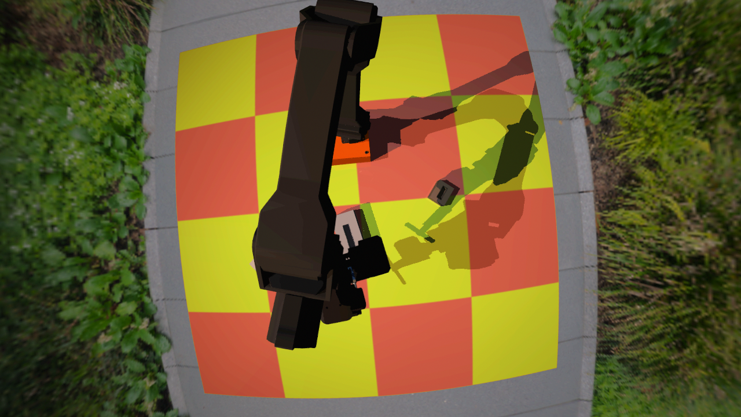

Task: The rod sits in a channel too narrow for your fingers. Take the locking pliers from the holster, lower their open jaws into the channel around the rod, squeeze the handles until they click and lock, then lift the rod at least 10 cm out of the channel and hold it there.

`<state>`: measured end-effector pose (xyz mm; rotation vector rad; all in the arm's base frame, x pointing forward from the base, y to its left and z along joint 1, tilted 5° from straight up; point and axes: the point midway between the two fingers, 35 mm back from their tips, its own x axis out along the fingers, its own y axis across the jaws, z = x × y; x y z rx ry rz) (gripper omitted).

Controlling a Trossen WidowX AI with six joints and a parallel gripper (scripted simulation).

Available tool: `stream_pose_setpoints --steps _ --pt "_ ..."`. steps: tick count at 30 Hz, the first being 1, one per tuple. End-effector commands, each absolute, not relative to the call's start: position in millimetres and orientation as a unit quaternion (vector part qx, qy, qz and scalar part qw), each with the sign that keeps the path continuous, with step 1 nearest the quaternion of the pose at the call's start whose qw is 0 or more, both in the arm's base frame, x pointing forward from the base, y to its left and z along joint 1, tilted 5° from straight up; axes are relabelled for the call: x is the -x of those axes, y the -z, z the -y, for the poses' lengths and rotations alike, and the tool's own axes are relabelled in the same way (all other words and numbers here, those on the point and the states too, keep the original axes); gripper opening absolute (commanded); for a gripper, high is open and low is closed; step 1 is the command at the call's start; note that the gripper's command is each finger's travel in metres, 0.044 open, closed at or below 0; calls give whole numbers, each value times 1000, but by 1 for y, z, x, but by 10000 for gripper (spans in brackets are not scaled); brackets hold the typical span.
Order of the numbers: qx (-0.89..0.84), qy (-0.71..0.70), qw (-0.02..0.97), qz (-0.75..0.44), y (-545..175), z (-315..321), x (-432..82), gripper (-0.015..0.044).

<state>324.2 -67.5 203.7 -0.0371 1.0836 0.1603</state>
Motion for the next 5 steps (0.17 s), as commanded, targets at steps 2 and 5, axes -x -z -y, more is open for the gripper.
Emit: stream_pose_setpoints --steps 2,5 --pt "22 -78 860 -504 -211 67 -326 110" --pt "22 -78 860 -504 -211 67 -326 110"
